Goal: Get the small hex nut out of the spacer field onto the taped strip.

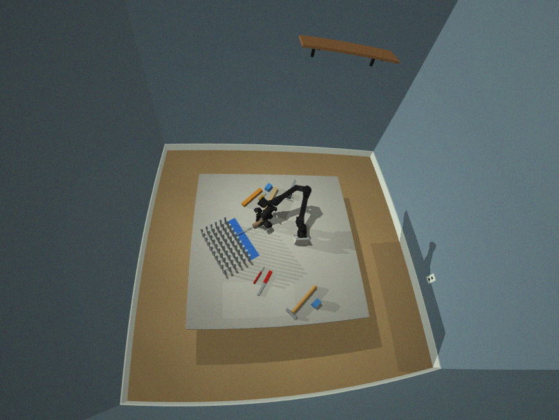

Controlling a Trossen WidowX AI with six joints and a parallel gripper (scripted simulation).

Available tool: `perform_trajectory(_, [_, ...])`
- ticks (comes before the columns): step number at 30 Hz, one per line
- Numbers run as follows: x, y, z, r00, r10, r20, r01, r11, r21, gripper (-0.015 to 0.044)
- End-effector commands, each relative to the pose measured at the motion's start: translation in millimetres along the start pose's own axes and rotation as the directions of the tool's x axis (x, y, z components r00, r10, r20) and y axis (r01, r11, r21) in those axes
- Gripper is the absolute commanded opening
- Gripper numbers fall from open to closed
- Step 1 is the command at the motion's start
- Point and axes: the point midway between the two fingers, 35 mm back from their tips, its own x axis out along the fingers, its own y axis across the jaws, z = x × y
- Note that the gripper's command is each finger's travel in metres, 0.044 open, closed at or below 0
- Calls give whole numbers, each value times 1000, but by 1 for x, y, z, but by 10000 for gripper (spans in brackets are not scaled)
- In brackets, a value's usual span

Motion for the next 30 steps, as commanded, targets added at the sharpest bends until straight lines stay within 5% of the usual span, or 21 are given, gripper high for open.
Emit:
perform_trajectory(1, [-2,0,2,1000,-2,-2,2,1000,-5,0])
perform_trajectory(30, [-12,0,11,1000,-2,-2,2,1000,-5,0])
